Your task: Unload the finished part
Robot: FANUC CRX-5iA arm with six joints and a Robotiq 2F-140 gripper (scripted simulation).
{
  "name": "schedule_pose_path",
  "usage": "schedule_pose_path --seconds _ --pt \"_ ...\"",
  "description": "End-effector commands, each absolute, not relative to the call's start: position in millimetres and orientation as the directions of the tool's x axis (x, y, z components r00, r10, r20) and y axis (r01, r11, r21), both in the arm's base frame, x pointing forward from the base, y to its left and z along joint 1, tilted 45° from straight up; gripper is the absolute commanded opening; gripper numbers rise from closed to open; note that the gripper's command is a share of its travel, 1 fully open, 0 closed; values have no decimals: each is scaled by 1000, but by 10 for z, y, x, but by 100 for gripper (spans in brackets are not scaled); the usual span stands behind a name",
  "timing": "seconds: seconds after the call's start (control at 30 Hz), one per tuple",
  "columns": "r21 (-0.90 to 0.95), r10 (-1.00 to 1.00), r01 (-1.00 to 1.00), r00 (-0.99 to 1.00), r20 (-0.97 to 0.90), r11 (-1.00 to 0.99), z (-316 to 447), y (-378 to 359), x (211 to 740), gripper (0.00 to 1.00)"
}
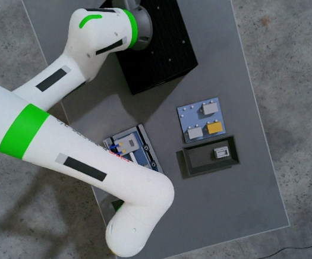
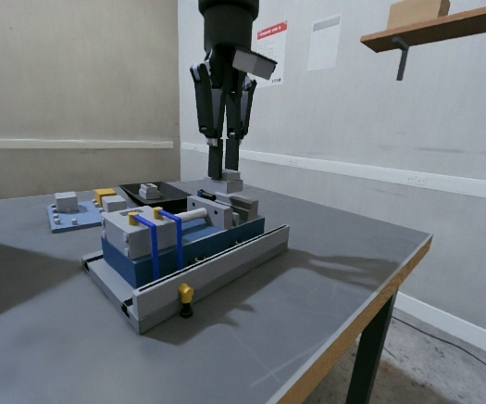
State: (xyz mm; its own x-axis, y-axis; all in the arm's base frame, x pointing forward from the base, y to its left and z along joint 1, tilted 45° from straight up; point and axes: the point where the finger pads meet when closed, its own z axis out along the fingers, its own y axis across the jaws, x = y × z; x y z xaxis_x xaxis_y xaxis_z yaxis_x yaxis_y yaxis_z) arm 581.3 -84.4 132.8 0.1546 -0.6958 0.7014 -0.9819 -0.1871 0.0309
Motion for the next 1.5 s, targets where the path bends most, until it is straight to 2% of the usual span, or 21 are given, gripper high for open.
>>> schedule_pose_path --seconds 0.0,0.63,1.03,1.47 --pt "29 -696 -982 155 702 -189 1361 -813 5816 10" --pt "25 -697 -982 150 701 -186 1345 -689 5828 10" --pt "-18 -713 -989 91 695 -144 537 208 5940 10" --pt "-67 -717 -994 19 697 -91 -412 1119 5792 10"
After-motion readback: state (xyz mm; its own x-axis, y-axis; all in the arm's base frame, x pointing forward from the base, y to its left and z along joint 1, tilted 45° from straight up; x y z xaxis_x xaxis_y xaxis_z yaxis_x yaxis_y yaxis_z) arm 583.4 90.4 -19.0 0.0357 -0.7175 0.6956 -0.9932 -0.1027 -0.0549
